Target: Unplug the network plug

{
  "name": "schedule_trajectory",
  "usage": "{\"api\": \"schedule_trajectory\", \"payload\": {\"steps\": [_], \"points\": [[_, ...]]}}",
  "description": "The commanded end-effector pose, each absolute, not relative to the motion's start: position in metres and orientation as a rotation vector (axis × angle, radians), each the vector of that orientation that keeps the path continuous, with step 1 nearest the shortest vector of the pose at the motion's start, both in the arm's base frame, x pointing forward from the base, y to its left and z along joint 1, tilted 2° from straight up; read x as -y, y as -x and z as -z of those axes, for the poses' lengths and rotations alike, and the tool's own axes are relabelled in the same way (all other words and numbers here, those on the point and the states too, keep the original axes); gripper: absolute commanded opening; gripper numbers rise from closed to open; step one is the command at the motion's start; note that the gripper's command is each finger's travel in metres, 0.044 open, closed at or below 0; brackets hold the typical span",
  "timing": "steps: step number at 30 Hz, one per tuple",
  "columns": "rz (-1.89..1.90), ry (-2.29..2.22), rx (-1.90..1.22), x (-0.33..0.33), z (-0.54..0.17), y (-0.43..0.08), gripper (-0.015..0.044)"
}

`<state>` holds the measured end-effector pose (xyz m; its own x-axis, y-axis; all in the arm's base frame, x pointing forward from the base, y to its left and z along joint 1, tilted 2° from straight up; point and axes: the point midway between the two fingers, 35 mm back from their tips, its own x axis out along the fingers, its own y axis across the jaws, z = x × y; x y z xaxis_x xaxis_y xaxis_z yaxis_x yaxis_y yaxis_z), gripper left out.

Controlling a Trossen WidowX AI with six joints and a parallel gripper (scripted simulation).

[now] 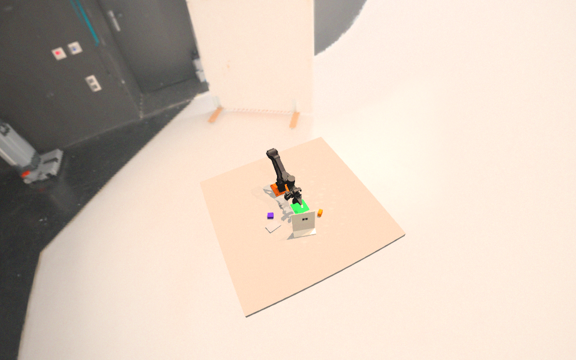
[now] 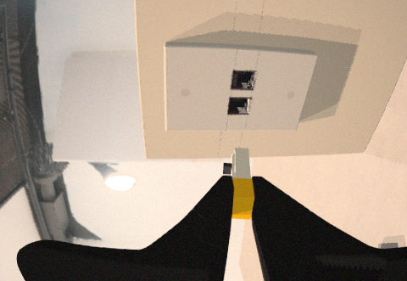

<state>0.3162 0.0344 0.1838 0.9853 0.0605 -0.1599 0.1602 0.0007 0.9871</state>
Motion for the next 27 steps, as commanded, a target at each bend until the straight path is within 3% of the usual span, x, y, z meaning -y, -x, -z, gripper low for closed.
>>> {"api": "schedule_trajectory", "payload": {"steps": [1, 27], "points": [[0.105, -1.554, -0.245, -0.04, -0.179, -0.314, 0.0], [0.367, -1.412, -0.689, -0.057, -0.123, -0.27, 0.0]]}}
